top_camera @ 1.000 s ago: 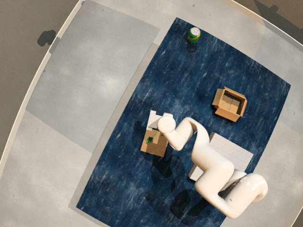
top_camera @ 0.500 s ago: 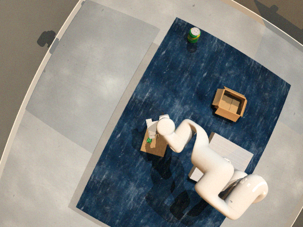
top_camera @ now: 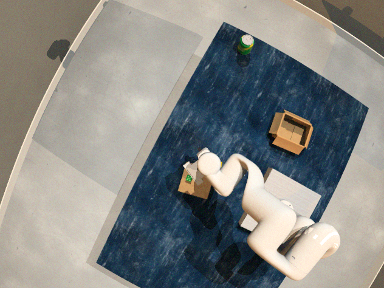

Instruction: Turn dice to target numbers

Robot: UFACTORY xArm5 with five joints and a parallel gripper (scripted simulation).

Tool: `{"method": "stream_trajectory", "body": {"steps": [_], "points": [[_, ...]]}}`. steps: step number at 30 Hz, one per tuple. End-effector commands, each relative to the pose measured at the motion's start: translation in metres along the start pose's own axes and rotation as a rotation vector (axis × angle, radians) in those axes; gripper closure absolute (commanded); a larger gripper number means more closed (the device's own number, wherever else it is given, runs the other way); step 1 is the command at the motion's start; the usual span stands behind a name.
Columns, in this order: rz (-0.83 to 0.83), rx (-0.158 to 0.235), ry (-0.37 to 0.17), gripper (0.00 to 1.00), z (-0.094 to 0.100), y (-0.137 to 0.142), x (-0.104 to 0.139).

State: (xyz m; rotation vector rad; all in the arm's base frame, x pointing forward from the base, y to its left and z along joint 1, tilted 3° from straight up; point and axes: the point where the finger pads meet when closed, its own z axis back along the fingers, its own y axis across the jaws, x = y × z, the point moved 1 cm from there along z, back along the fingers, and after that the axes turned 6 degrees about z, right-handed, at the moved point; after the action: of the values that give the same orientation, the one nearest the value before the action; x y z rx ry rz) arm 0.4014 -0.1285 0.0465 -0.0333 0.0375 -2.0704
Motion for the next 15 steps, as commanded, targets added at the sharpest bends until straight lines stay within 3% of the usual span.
{"method": "stream_trajectory", "body": {"steps": [1,15], "points": [[0.15,0.004,0.0,0.79,0.0015,-0.0004,-0.0029],[0.582,0.005,-0.002,0.79,0.0022,-0.0057,-0.011]]}}
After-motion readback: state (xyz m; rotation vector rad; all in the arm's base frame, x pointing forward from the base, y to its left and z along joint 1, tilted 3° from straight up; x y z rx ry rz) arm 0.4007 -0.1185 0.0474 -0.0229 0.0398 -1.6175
